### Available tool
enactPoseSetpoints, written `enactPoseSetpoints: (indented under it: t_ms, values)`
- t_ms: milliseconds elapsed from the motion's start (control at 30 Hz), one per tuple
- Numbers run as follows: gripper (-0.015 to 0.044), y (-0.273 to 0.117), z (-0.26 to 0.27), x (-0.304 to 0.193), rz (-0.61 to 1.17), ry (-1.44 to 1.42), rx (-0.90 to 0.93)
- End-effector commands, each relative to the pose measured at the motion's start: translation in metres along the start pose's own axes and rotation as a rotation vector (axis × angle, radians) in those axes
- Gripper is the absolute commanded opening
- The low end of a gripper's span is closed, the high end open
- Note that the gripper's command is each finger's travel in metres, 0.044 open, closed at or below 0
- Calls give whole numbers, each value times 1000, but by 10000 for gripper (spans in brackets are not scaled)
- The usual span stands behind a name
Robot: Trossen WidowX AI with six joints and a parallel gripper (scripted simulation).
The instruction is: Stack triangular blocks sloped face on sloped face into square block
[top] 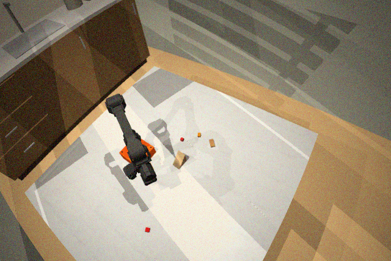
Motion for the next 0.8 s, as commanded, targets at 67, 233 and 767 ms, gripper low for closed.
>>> enactPoseSetpoints:
  t_ms: [67, 233, 767]
  values:
    - [0, -1, -3, 3, 53, -176, 95]
    - [0, -2, -6, 5, 71, -311, 173]
    - [0, -13, -2, -7, 72, -385, 215]
Point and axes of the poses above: the point midway between the two fingers, 35 mm back from their tips, its own y axis out along the fingers, its own z axis across the jaws, x = y × z, the point moved 3 cm from there along -y, back along the fingers
